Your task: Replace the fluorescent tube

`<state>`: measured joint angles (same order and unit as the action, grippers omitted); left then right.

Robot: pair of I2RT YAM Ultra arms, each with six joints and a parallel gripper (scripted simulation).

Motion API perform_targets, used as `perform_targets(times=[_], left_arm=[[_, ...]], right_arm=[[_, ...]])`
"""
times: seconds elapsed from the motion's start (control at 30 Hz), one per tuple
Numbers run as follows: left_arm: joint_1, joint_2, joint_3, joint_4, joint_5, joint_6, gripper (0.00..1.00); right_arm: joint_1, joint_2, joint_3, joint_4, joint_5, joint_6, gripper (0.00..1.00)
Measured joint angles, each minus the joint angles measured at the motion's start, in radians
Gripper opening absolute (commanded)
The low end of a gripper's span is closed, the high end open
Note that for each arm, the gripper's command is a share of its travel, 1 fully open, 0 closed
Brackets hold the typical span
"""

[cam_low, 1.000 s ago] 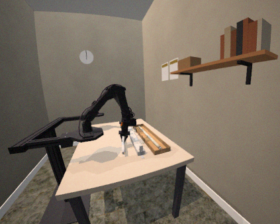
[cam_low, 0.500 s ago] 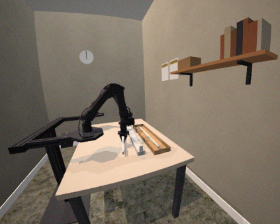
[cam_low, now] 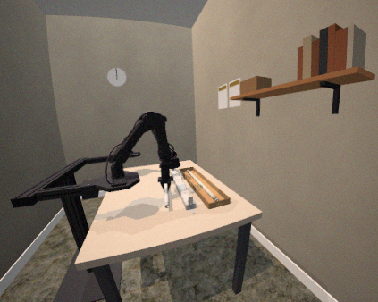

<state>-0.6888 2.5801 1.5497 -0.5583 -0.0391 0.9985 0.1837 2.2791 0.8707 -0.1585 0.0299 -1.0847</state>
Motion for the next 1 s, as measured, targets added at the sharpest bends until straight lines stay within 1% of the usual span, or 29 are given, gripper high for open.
perform_targets(times=[0.87, 1.0], left_arm=[[-0.037, -0.072, -0.180, 0.225, -0.080, -0.026, 0.11], [-0.040, -0.075, -0.194, 0.243, -0.084, -0.027, 0.11]], right_arm=[[0.048, -0.036, -0.142, 0.227, 0.073, 0.039, 0.11], [0.051, -0.036, -0.152, 0.245, 0.077, 0.042, 0.11]])
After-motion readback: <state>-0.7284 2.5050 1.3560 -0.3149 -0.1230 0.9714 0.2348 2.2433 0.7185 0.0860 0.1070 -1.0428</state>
